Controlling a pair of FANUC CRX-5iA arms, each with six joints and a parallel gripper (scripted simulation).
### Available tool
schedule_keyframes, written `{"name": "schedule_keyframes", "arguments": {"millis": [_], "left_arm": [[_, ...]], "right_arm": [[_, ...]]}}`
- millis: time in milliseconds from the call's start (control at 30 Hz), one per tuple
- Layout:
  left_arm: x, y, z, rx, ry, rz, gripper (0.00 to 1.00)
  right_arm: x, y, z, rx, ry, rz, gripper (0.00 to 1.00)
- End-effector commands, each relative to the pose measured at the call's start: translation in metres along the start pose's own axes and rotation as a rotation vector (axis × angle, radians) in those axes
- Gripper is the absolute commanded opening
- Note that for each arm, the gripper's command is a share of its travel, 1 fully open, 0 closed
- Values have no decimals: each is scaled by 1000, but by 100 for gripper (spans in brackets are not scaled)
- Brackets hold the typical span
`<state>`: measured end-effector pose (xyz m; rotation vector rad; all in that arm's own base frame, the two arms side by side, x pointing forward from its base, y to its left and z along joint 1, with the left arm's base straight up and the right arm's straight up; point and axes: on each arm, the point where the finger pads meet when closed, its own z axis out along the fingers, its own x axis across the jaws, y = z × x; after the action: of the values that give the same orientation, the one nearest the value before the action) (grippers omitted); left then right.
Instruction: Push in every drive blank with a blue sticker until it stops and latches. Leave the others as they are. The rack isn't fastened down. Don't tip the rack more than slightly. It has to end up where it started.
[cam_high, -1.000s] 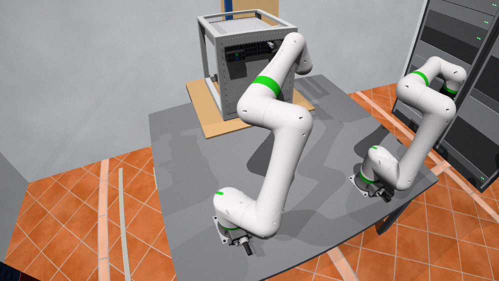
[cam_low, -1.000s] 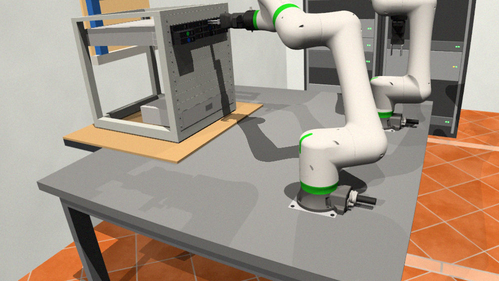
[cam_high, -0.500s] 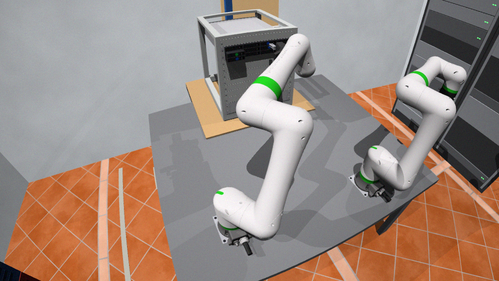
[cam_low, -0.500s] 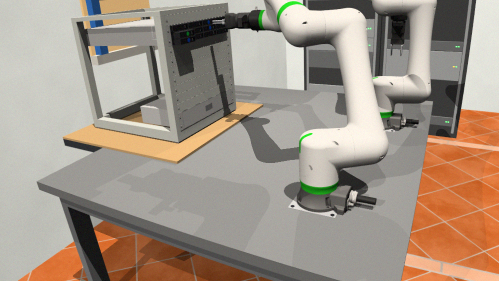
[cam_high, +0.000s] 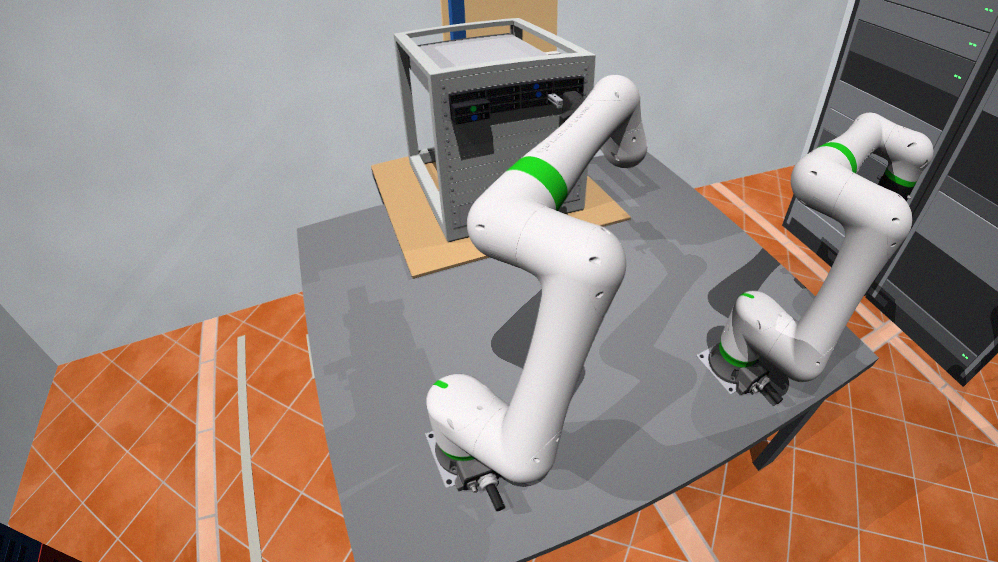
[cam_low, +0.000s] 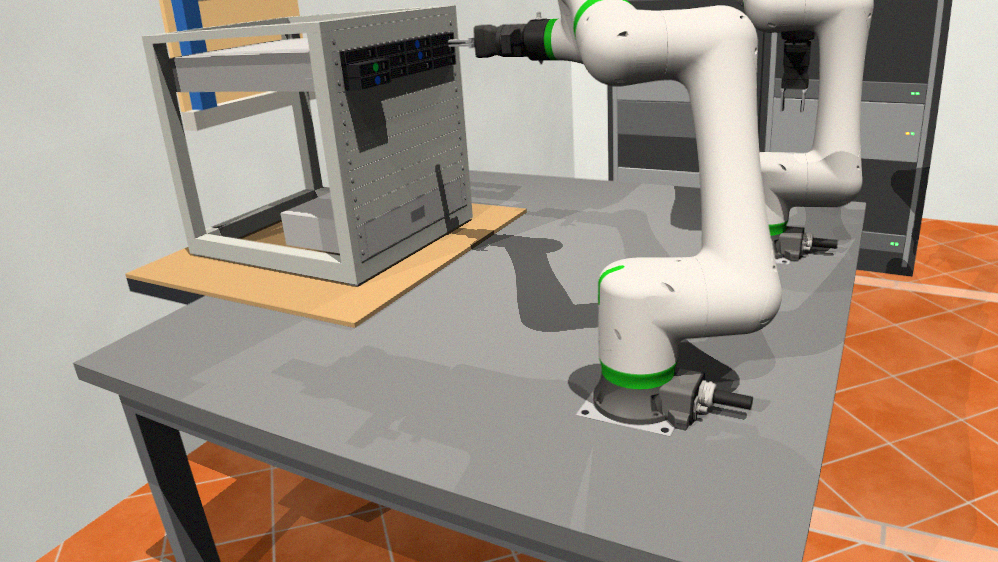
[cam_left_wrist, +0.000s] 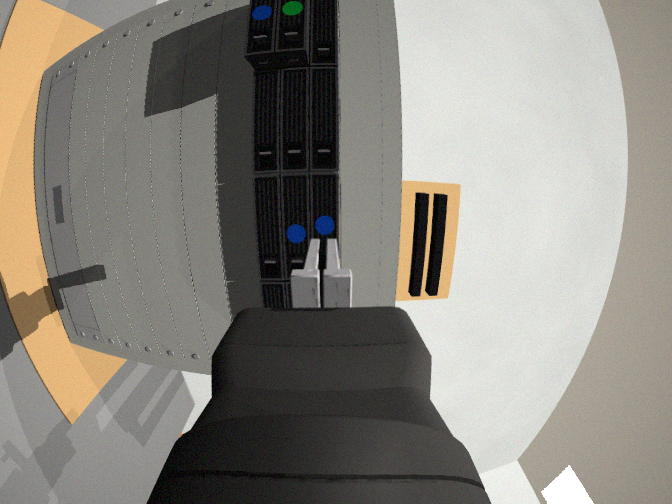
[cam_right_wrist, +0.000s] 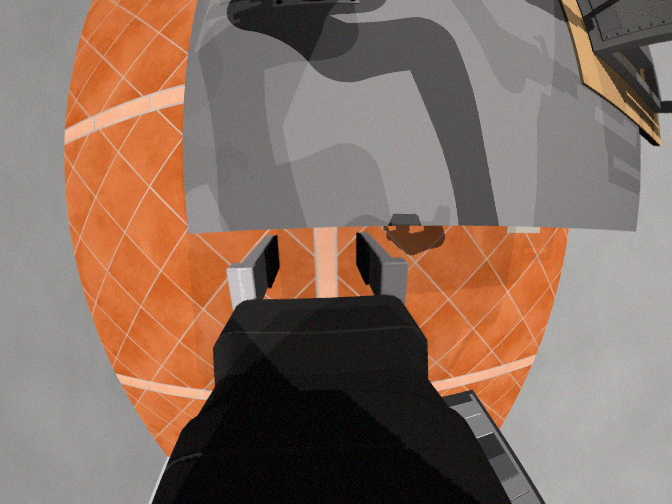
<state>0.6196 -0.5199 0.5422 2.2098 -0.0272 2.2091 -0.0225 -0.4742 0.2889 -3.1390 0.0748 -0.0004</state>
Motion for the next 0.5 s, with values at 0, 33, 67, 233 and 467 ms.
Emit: {"name": "schedule_keyframes", "arguments": {"millis": [0,33,67,233,467], "left_arm": [[2,0,-1,0,2,-2,0],[2,0,-1,0,2,-2,0],[2,0,-1,0,2,-2,0],[2,-1,-1,0,2,-2,0],[0,-7,-1,0,2,-2,0]], "right_arm": [[0,0,-1,-2,0,0,100],[0,0,-1,-2,0,0,100],[0,0,-1,-2,0,0,100],[0,0,-1,-2,0,0,100],[0,0,-1,-2,0,0,100]]}}
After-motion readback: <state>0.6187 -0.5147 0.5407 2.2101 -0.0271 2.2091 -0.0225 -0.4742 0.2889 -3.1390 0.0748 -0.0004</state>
